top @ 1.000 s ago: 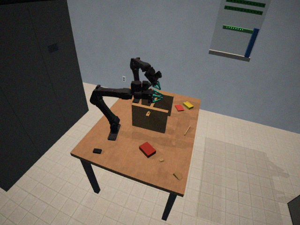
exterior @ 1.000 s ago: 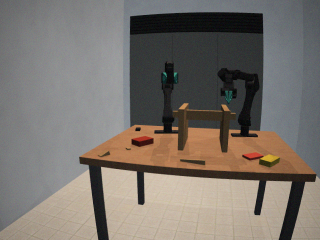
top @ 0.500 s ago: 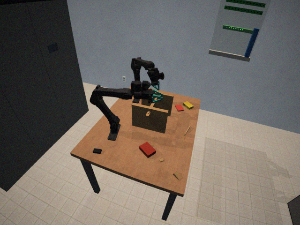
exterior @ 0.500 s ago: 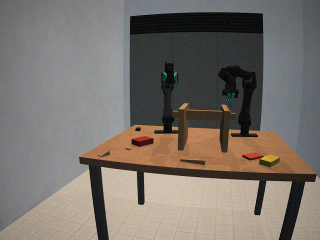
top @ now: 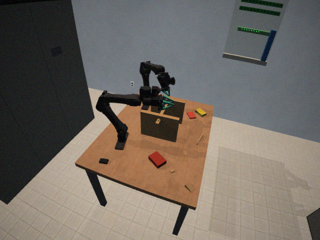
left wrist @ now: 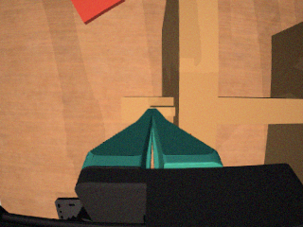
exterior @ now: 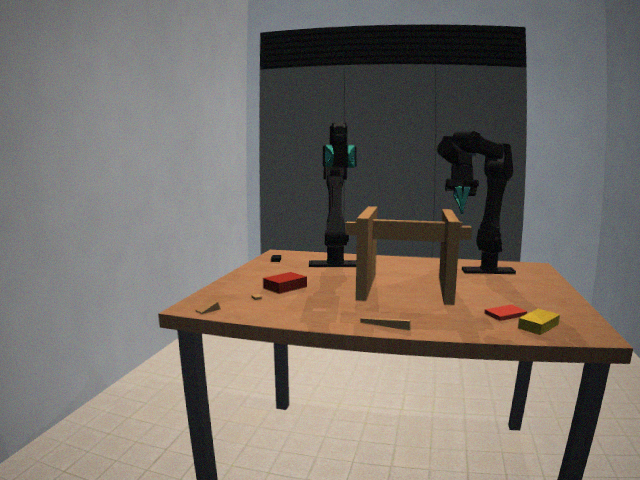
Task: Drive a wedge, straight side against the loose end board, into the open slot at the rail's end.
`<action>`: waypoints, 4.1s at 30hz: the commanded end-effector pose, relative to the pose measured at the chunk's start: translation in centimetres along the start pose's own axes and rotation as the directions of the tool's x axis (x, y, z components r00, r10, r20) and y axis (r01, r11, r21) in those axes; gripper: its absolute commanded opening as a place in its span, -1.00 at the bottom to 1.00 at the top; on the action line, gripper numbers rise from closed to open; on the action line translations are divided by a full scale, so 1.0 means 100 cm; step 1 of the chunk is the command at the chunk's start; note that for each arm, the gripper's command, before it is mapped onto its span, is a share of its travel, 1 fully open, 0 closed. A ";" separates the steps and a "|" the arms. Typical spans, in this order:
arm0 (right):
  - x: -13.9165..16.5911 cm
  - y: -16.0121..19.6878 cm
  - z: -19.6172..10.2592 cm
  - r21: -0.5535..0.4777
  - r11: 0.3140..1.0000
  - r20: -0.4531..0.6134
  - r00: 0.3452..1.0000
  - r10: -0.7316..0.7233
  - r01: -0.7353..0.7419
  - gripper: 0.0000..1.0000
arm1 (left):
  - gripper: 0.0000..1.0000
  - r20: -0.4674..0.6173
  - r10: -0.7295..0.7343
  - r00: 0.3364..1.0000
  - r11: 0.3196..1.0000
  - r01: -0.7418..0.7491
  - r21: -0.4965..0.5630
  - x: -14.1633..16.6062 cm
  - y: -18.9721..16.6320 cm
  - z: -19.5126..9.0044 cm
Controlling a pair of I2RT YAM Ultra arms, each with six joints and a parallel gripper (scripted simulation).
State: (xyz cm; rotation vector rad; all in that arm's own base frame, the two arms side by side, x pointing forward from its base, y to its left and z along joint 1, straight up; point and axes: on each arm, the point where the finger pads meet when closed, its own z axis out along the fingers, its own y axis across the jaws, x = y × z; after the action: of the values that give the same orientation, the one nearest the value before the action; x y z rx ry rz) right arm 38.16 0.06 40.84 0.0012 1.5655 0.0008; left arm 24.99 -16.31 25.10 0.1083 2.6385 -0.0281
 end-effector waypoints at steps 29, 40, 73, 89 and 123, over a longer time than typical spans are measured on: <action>-0.023 0.000 -0.004 0.004 1.000 0.052 0.999 -0.004 0.004 -0.10 | -1.00 0.047 -0.009 0.999 1.000 0.008 0.023 0.003 -0.003 0.007; -0.023 0.000 -0.004 0.004 1.000 0.052 0.999 -0.004 0.004 -0.10 | -1.00 0.037 -0.012 0.999 1.000 0.011 0.012 0.010 0.002 0.016; -0.023 0.000 -0.004 0.004 1.000 0.052 0.999 -0.004 0.004 -0.10 | -1.00 -0.244 0.059 0.968 0.994 -0.080 -0.080 0.071 0.015 0.050; -0.023 0.000 -0.004 0.004 1.000 0.052 0.999 -0.004 0.004 -0.10 | -1.00 -0.253 0.065 0.965 0.993 -0.088 -0.084 0.082 0.019 0.056; -0.023 0.000 -0.004 0.004 1.000 0.052 0.999 -0.004 0.004 -0.10 | -1.00 0.057 -0.019 0.998 0.999 0.017 0.031 0.005 0.000 -0.017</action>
State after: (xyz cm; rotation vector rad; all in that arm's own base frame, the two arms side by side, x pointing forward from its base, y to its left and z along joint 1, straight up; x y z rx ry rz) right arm 38.16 0.06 40.84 0.0012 1.5655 0.0008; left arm 24.08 -16.55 23.93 0.1178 2.6302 -0.0450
